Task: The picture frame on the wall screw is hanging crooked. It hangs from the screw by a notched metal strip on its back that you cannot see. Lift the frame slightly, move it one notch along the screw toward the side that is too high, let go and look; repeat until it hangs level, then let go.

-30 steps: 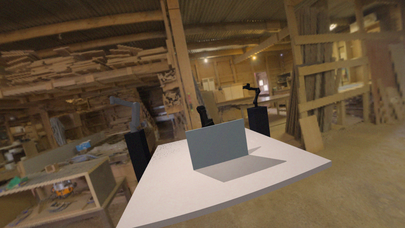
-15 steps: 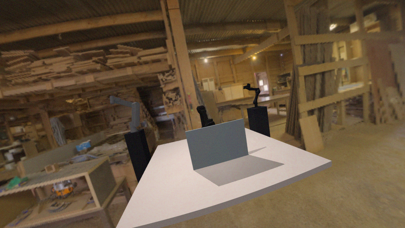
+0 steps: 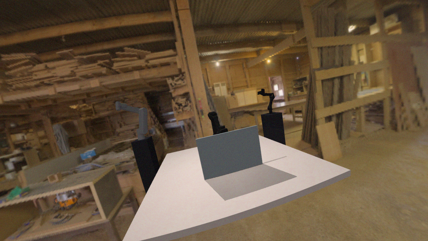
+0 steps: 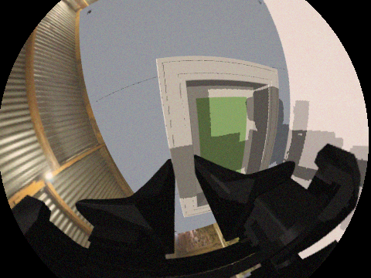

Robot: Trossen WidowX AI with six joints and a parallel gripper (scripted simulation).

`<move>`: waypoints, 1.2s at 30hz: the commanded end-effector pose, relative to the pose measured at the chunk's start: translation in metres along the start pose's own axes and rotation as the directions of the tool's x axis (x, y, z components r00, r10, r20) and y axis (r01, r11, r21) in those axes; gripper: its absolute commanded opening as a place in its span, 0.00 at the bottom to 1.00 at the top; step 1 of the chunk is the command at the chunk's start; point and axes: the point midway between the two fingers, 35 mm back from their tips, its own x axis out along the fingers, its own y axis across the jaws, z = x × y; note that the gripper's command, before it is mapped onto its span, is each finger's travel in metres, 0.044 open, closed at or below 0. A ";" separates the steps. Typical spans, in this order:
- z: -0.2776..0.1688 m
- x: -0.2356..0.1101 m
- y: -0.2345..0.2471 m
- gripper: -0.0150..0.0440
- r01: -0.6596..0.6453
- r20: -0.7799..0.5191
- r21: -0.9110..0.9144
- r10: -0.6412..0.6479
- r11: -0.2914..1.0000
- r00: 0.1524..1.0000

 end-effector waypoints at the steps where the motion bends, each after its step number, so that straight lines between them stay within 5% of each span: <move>1: 0.000 0.000 0.000 0.25 -0.002 0.000 -0.021 0.002 1.000 1.000; 25: -0.001 0.000 -0.001 0.25 -0.002 0.003 -0.146 0.003 0.989 1.000; 36: 0.000 0.000 -0.001 0.69 0.000 0.002 -0.130 0.000 0.992 1.000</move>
